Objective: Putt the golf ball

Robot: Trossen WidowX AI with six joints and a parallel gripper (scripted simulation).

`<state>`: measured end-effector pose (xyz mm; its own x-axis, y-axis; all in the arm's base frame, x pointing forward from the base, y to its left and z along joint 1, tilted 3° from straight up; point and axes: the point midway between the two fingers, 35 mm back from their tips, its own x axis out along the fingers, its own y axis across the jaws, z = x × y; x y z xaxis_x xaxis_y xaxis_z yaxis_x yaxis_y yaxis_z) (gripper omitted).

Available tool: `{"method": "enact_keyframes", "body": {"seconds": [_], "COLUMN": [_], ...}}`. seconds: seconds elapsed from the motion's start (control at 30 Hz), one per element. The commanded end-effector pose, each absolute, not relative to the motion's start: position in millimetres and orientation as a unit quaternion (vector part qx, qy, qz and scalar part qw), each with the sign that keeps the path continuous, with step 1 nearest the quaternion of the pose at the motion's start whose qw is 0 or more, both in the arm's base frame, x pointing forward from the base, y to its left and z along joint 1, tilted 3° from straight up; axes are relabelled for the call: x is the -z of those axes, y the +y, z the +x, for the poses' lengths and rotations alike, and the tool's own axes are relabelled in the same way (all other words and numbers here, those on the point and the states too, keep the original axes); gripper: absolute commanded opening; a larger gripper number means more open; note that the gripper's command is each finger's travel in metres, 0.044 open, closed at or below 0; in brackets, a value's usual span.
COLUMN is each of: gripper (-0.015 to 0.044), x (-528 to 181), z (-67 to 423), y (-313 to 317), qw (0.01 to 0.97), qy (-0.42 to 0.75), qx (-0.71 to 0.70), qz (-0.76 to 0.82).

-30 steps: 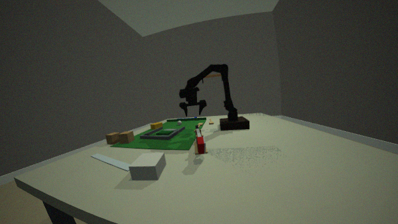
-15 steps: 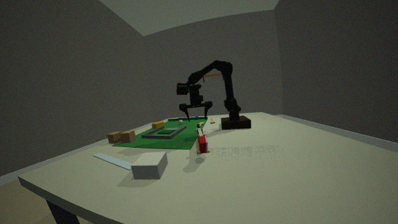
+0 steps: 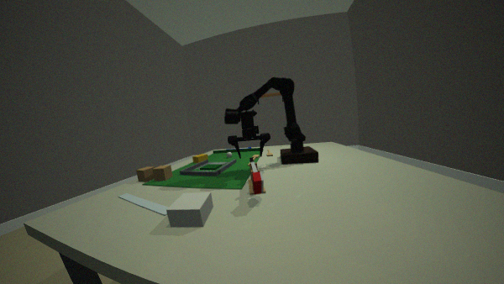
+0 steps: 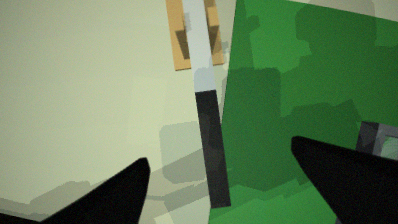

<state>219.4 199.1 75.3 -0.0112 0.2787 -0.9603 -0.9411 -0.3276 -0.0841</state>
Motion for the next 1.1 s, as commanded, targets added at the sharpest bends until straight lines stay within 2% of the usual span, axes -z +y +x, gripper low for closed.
{"method": "enact_keyframes", "body": {"seconds": [0.0,1.07], "gripper": [0.044,0.044], "x": [-61,-26], "z": [218,220], "y": [198,198], "qw": [0.478,0.478], "qy": [0.331,0.331], "qx": [-0.633,-0.633], "qz": [-0.511,-0.511]}}
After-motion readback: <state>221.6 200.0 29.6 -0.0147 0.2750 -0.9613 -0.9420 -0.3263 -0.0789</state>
